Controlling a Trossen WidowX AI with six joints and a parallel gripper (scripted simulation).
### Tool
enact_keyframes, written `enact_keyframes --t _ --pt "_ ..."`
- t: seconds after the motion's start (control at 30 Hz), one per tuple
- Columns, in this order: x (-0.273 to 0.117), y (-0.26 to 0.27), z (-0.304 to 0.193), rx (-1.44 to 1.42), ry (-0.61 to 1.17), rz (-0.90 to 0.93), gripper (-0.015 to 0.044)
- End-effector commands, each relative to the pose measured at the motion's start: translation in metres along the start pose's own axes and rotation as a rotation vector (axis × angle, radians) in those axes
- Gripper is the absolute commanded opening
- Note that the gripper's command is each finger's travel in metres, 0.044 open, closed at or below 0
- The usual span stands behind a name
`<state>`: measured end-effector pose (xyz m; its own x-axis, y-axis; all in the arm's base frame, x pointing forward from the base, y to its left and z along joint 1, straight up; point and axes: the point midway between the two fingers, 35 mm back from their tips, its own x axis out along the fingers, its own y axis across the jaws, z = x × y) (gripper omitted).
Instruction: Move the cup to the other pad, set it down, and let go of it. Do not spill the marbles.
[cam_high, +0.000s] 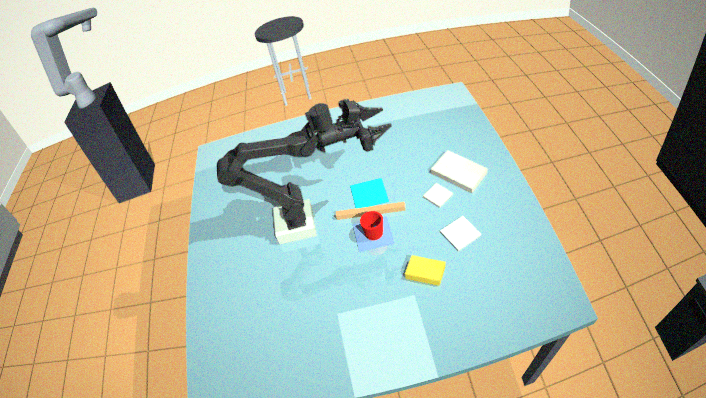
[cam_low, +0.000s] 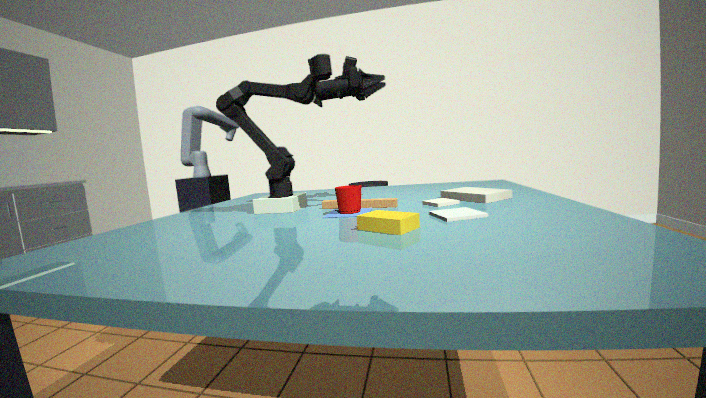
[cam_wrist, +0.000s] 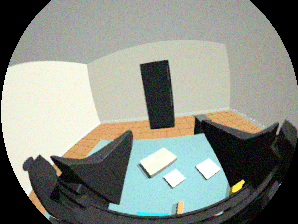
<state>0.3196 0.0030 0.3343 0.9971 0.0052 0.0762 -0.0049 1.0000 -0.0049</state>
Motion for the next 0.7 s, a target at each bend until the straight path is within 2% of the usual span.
enact_keyframes --t 0.0,0.07,0.13,0.3,0.5,0.67 --pt "0.001 -0.001 -0.004 -0.016 0.017 -0.004 0.0374" --pt "0.008 -0.014 -0.032 -0.137 0.158 -0.030 0.0321" --pt "0.011 -0.034 -0.077 -0.314 0.385 -0.037 0.0269" --pt "-0.010 -0.067 -0.148 -0.571 0.792 0.064 0.0148" --pt "-0.060 -0.091 -0.205 -0.738 1.189 0.336 0.0148" --pt "-0.113 -0.097 -0.230 -0.766 1.435 0.688 0.0148"
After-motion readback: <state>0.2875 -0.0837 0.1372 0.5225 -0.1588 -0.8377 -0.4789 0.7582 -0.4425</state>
